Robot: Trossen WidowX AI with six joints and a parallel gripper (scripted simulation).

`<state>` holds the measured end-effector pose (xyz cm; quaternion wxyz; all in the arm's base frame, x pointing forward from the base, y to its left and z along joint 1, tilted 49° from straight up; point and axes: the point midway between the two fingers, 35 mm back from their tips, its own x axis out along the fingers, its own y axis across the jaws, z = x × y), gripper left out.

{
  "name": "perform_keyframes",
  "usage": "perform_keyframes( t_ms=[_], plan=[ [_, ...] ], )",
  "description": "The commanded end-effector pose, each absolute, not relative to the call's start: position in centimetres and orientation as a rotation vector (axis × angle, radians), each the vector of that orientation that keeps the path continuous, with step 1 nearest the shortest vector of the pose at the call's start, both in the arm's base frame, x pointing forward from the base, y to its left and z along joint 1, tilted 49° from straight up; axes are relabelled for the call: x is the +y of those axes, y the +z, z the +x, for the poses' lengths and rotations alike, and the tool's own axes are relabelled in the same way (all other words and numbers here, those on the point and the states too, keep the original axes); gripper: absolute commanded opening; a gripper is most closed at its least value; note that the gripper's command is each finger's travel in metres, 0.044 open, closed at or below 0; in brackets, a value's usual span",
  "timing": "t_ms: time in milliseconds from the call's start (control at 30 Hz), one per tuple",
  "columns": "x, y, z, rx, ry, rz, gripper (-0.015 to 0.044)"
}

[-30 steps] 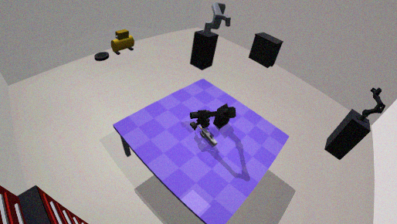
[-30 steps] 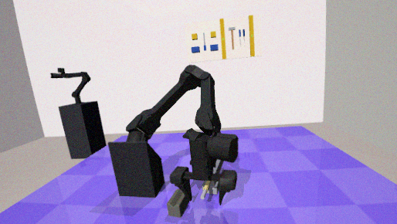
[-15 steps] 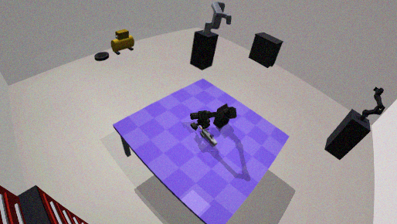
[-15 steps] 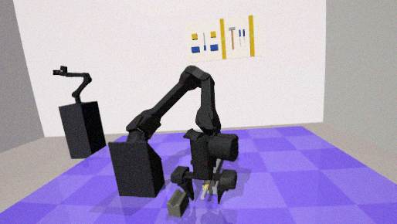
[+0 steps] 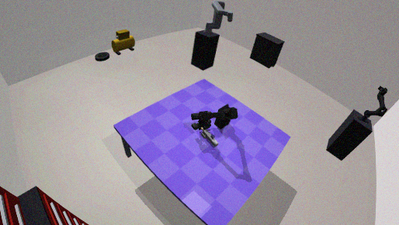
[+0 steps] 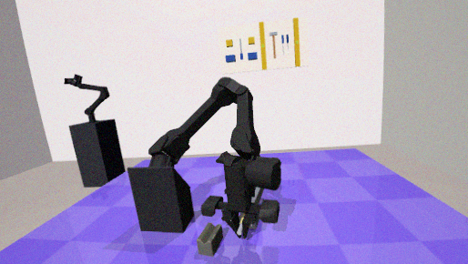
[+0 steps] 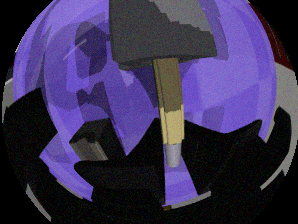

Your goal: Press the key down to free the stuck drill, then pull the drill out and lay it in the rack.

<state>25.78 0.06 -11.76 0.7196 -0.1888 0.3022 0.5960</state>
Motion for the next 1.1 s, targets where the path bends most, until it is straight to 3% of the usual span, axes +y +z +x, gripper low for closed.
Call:
perform_keyframes(
  t_ms=[0,1067],
  plan=[
    [0.1,-11.8,25.8,0.668,1.318,-0.418,0.0013],
    [-2.1,-13.7,25.1,0.668,1.317,-0.415,0.0]
  ],
)
